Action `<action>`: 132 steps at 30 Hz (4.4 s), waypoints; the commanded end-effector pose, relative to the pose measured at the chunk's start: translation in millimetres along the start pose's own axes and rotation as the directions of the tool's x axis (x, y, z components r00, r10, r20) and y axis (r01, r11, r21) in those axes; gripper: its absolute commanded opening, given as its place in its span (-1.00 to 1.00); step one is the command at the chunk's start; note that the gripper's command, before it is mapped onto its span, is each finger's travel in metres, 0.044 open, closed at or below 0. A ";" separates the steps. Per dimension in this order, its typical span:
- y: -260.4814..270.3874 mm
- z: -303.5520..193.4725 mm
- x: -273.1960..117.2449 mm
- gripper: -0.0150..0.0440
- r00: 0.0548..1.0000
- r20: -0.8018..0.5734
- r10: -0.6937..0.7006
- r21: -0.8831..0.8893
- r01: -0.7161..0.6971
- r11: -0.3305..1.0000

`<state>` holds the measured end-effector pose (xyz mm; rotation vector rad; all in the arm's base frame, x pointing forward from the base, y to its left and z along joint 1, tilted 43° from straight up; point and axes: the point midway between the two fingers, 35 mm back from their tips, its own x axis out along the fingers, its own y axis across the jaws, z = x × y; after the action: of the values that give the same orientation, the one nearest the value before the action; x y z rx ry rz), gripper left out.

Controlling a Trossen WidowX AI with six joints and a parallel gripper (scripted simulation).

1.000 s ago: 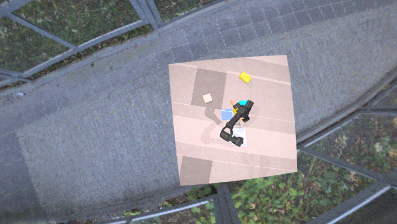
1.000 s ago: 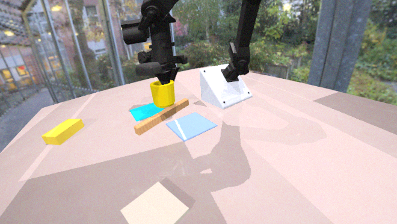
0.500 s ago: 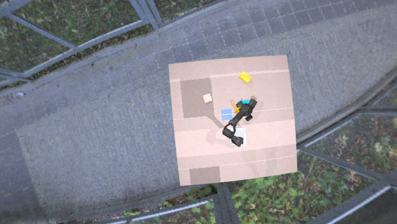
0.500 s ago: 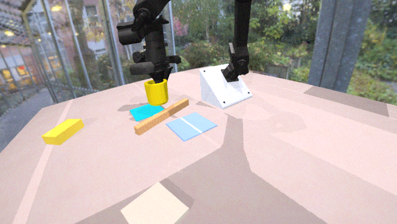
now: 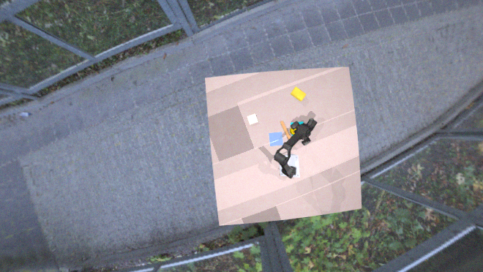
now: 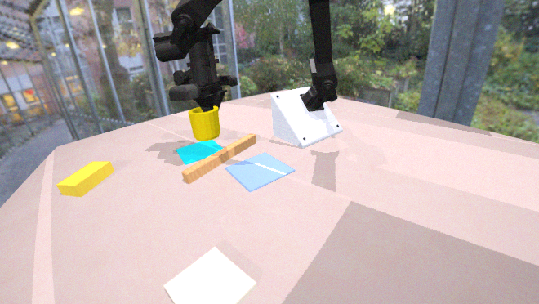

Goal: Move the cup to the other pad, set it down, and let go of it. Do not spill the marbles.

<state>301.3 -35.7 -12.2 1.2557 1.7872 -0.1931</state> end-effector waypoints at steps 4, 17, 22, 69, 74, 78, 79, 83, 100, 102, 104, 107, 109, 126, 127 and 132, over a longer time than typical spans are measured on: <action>-3.7 14.8 -1.2 -0.49 1.000 0.003 -0.003 -0.003 0.003 1.000; -9.4 39.6 -2.4 -0.49 1.000 0.004 -0.003 -0.004 0.003 1.000; -12.2 49.5 -2.7 -0.49 1.000 0.005 -0.003 -0.004 0.003 1.000; -14.0 54.8 42.8 -0.49 1.000 0.006 -0.005 -0.009 0.005 1.000; -14.0 54.8 42.8 -0.22 1.000 0.006 -0.005 -0.009 0.005 1.000; -14.0 54.8 42.8 0.01 1.000 0.006 -0.005 -0.009 0.005 1.000; -14.0 54.8 42.8 0.01 1.000 0.006 -0.005 -0.009 0.005 1.000; -14.0 54.8 42.6 0.01 1.000 0.006 -0.005 -0.009 0.005 1.000; -13.2 55.8 18.3 0.01 1.000 0.006 -0.004 -0.007 0.004 1.000; -13.1 55.8 15.2 0.01 1.000 0.006 -0.004 -0.006 0.004 1.000; -13.0 55.8 12.3 0.01 1.000 0.006 -0.004 -0.006 0.004 1.000; -12.9 55.8 7.8 0.01 1.000 0.006 -0.004 -0.006 0.004 1.000; -12.8 55.7 4.8 0.01 1.000 0.006 -0.004 -0.005 0.004 1.000; -11.5 54.6 -3.8 0.63 1.000 0.003 0.000 0.000 0.000 1.000; -11.5 54.6 -3.8 0.72 1.000 0.003 0.000 0.000 0.000 1.000; -11.0 55.4 -12.7 1.00 1.000 0.004 -0.001 0.000 0.001 1.000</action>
<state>324.3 -76.5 -42.1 1.2599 1.7875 -0.1969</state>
